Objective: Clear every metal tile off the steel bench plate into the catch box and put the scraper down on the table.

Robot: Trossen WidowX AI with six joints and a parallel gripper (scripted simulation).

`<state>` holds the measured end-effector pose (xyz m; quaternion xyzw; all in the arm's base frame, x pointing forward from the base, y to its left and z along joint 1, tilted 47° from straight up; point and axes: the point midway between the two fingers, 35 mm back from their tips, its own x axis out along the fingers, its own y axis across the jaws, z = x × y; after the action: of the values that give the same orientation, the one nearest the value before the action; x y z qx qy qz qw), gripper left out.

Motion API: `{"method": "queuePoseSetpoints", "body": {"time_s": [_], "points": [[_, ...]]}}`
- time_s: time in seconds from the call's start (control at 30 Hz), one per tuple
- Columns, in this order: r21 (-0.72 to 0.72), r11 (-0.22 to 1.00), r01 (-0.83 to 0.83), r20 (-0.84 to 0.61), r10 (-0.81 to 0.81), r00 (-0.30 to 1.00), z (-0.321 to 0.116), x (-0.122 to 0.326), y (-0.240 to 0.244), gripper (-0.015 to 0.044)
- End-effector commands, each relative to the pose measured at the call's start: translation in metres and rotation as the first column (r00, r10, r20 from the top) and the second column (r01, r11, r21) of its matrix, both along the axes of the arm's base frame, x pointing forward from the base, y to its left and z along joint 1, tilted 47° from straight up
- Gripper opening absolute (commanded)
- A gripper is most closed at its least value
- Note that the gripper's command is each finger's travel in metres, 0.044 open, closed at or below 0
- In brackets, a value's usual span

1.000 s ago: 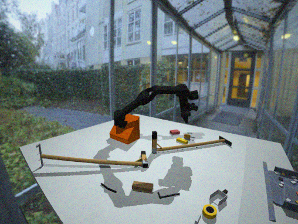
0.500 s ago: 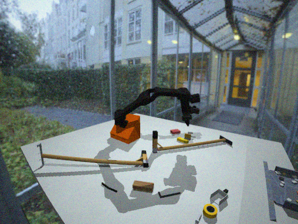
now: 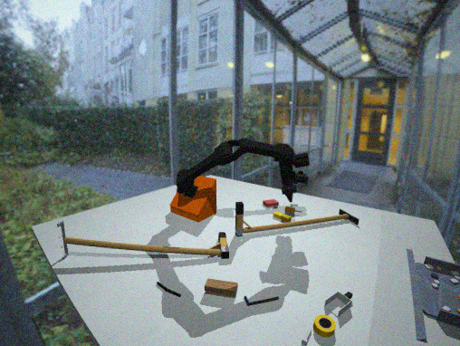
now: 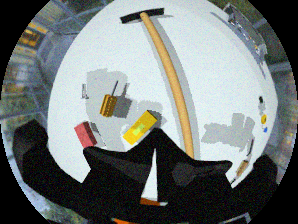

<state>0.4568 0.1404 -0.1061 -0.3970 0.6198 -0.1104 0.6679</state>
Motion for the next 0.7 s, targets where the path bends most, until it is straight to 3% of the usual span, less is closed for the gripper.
{"method": "queuePoseSetpoints", "body": {"time_s": [0.0,0.67], "points": [[-0.006,1.0,-0.004,-0.005,0.004,1.0,-0.006,0.0,-0.007,0.0],[-0.01,1.0,-0.003,-0.004,0.003,1.0,-0.037,-0.001,-0.041,0.0]]}}
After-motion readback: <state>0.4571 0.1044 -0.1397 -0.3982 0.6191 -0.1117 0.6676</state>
